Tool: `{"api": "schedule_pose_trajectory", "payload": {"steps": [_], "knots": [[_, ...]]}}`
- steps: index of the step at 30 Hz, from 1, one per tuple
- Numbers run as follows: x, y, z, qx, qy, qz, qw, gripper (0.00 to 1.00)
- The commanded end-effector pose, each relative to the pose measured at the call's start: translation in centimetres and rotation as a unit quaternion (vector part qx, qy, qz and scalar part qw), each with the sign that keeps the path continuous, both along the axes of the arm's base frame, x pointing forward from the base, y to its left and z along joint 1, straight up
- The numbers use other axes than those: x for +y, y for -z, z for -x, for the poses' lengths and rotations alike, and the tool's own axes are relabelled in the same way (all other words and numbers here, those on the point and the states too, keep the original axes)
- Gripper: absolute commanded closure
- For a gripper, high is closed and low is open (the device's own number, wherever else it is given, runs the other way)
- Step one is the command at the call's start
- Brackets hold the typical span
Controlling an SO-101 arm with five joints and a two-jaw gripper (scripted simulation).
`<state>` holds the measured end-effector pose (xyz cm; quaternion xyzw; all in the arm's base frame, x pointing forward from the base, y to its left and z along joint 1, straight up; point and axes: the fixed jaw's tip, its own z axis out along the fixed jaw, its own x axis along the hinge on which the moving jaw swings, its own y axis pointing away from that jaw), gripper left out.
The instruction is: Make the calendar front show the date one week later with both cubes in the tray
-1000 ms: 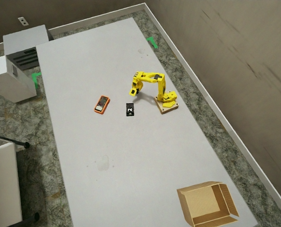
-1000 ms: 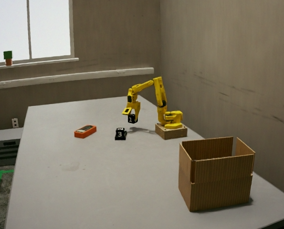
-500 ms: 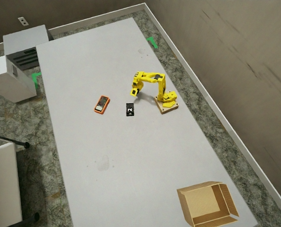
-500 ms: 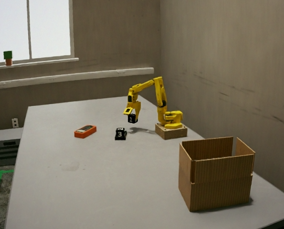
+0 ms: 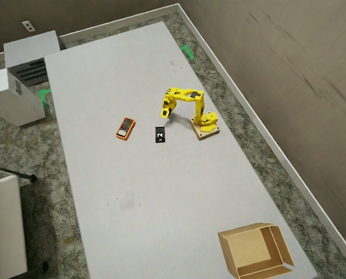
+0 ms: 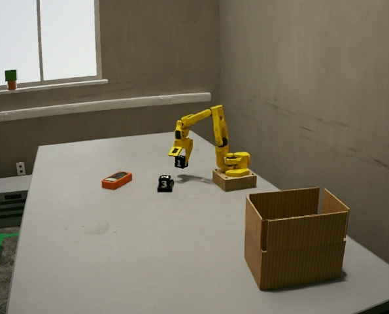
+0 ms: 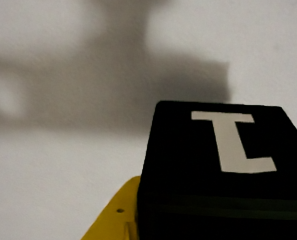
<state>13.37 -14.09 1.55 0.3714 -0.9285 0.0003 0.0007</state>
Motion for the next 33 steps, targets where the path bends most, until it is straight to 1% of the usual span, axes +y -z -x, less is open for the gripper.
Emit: {"api": "schedule_pose_trajectory", "payload": {"steps": [1,11,19,27,33], "knots": [[-0.1,-0.2,0.1,-0.005,0.001,0.004,1.000,1.00],[-0.1,0.4,0.1,-0.005,0.001,0.004,1.000,1.00],[-0.1,0.5,0.1,-0.005,0.001,0.004,1.000,1.00],[-0.1,0.9,0.1,-0.005,0.001,0.004,1.000,1.00],[-0.1,1.0,0.1,-0.005,0.001,0.004,1.000,1.00]]}}
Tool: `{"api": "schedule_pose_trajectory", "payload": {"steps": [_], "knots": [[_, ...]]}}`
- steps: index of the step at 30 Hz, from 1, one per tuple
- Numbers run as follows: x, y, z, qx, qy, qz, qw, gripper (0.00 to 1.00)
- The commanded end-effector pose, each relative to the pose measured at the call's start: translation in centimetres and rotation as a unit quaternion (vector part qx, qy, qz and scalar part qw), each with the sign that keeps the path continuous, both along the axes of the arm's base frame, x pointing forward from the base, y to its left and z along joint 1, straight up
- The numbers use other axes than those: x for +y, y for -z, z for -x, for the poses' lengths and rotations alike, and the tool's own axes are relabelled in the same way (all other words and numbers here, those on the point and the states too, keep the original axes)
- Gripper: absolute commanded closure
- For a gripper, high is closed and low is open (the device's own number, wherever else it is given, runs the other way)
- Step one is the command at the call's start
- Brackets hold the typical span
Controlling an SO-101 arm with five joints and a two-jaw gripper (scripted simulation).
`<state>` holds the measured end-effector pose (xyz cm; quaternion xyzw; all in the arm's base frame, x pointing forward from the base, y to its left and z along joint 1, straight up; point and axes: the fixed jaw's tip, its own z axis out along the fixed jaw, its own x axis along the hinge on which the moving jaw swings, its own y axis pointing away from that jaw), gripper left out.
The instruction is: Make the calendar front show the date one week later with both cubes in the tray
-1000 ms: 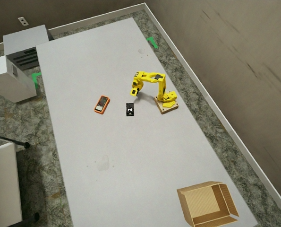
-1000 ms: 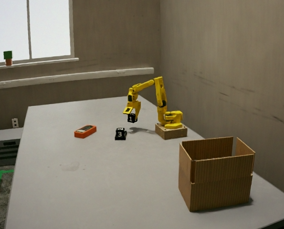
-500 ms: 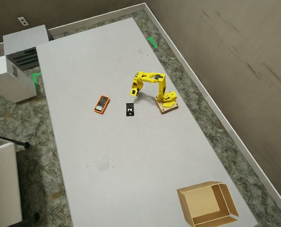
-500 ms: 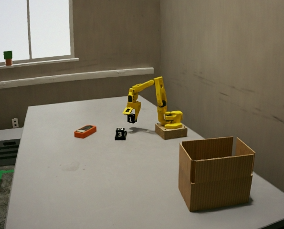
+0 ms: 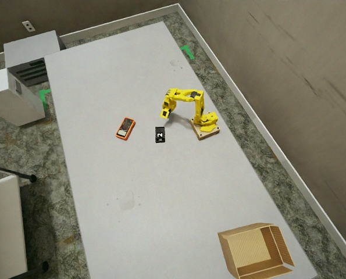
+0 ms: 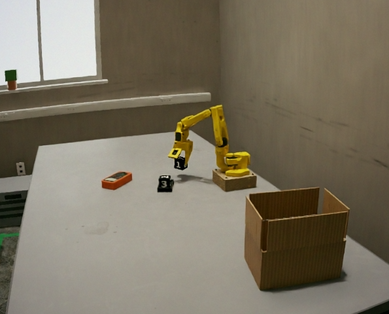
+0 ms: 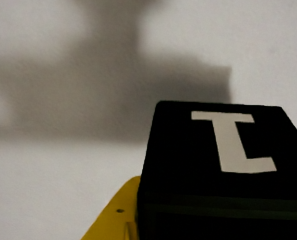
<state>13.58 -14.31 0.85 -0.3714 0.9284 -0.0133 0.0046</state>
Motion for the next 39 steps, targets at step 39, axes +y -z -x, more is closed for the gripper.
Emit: {"api": "schedule_pose_trajectory", "payload": {"steps": [39], "knots": [[0.1,1.6,0.3,0.005,0.001,-0.006,1.000,1.00]]}}
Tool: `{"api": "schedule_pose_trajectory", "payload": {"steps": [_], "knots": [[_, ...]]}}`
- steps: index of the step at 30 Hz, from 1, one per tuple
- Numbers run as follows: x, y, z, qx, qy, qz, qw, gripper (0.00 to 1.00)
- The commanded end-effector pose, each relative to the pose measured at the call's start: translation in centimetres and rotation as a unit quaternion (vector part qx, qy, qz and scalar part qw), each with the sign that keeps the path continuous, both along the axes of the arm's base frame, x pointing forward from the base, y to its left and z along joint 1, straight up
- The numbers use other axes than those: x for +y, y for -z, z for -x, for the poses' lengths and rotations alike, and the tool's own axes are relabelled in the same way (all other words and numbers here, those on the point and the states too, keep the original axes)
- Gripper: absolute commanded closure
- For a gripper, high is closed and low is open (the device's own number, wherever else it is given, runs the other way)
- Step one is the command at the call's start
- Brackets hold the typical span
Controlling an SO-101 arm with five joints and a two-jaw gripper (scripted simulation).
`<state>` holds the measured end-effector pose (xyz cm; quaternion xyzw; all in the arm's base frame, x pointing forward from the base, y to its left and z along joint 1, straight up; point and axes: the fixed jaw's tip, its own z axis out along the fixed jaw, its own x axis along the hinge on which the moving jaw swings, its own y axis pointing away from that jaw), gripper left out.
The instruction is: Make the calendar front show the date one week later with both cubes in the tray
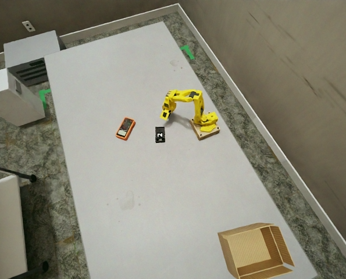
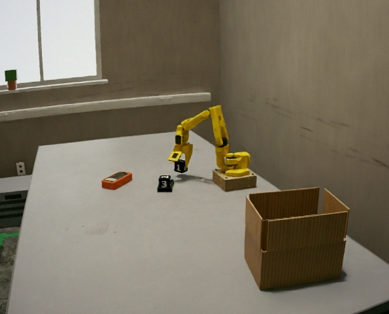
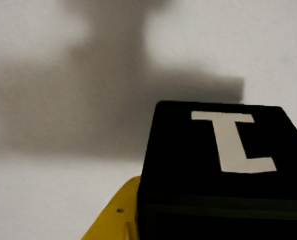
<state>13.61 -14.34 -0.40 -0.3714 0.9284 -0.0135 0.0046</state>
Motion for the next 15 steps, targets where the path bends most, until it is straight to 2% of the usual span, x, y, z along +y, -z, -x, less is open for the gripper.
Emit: {"api": "schedule_pose_trajectory", "payload": {"steps": [1,15], "knots": [[0.11,0.44,0.34,0.005,0.001,-0.006,1.000,1.00],[0.10,0.88,0.34,0.005,0.001,-0.006,1.000,1.00]]}}
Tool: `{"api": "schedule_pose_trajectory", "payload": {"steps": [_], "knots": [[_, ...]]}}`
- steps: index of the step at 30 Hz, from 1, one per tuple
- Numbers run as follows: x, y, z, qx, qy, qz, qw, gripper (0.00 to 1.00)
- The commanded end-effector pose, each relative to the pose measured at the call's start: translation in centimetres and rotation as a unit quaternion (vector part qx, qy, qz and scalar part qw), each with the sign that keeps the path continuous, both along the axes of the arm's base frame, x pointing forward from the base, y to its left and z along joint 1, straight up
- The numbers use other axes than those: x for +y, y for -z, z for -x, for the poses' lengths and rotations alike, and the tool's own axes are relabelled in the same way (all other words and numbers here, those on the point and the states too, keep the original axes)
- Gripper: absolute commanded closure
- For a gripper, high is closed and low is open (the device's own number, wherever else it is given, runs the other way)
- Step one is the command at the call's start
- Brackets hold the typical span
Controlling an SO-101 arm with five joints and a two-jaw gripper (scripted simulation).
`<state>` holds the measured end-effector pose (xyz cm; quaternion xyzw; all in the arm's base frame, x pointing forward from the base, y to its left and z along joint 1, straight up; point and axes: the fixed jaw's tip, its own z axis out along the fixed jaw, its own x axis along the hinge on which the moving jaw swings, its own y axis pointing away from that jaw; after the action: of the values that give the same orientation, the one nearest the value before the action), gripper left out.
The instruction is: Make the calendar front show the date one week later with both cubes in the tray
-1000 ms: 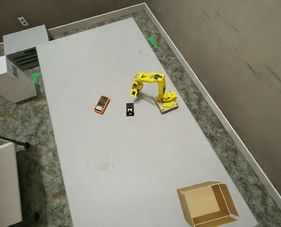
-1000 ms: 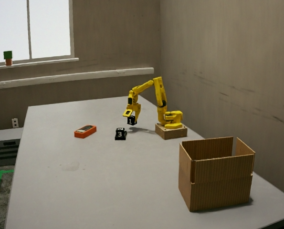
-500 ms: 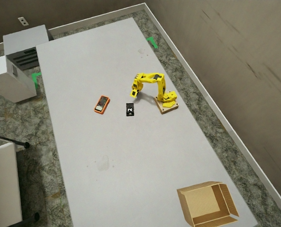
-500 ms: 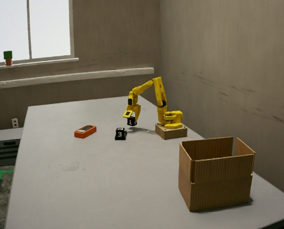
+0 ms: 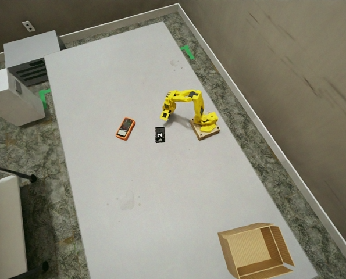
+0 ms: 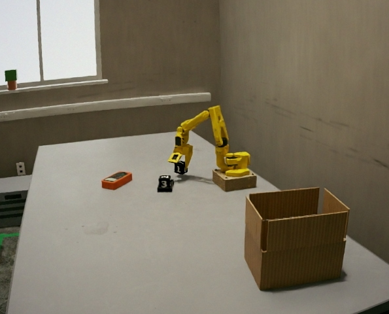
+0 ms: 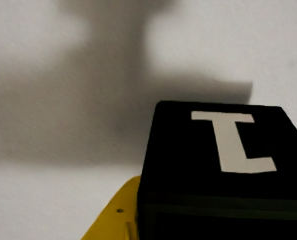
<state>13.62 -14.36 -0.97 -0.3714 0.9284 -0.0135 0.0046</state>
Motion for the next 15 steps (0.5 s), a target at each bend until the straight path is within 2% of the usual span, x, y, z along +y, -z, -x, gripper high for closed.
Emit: {"api": "schedule_pose_trajectory", "payload": {"steps": [1,15], "knots": [[0.12,0.36,0.35,0.005,0.001,-0.006,1.000,1.00],[0.11,0.88,0.34,0.005,0.001,-0.006,1.000,1.00]]}}
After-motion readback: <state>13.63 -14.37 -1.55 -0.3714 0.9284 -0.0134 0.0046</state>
